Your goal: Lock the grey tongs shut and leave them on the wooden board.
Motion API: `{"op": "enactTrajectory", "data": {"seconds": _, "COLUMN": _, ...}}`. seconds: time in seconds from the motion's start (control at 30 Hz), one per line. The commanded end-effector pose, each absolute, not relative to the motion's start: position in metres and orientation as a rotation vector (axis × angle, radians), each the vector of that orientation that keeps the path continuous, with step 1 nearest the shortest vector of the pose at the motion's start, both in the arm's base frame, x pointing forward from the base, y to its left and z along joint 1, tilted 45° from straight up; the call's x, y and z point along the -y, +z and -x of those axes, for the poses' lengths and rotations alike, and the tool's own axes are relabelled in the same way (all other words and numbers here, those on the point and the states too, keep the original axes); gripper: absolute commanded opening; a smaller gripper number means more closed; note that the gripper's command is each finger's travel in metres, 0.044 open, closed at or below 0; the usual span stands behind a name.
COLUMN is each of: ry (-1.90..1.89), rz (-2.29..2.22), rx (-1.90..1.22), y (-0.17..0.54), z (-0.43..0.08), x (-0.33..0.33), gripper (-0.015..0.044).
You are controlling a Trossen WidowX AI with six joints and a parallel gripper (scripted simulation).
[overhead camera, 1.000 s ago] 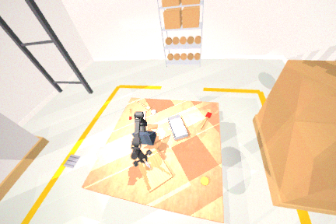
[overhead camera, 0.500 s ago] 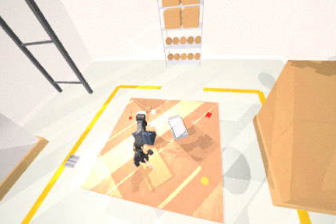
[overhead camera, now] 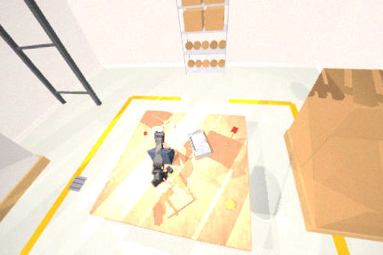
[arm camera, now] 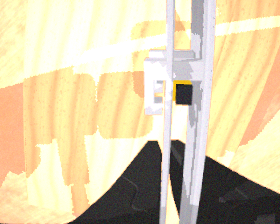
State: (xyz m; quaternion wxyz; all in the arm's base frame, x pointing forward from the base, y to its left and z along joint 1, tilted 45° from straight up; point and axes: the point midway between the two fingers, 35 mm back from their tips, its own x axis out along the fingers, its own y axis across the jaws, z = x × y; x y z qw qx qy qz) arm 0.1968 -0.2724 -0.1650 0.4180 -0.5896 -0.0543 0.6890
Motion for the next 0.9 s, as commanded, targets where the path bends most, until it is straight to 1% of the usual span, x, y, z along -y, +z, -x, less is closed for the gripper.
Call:
{"op": "enactTrajectory", "data": {"seconds": 0.0, "ry": 1.776, "rz": 1.443, "rx": 0.178, "y": -0.156, "z": -0.197, "x": 0.273, "gripper": -0.0150}}
{"op": "enactTrajectory", "data": {"seconds": 0.37, "ry": 1.806, "rz": 1.408, "rx": 0.209, "y": -0.149, "z": -0.197, "x": 0.272, "gripper": -0.0150}}
{"op": "enactTrajectory", "data": {"seconds": 0.87, "ry": 1.806, "rz": 1.409, "rx": 0.209, "y": -0.167, "z": -0.199, "x": 0.259, "gripper": -0.0150}}
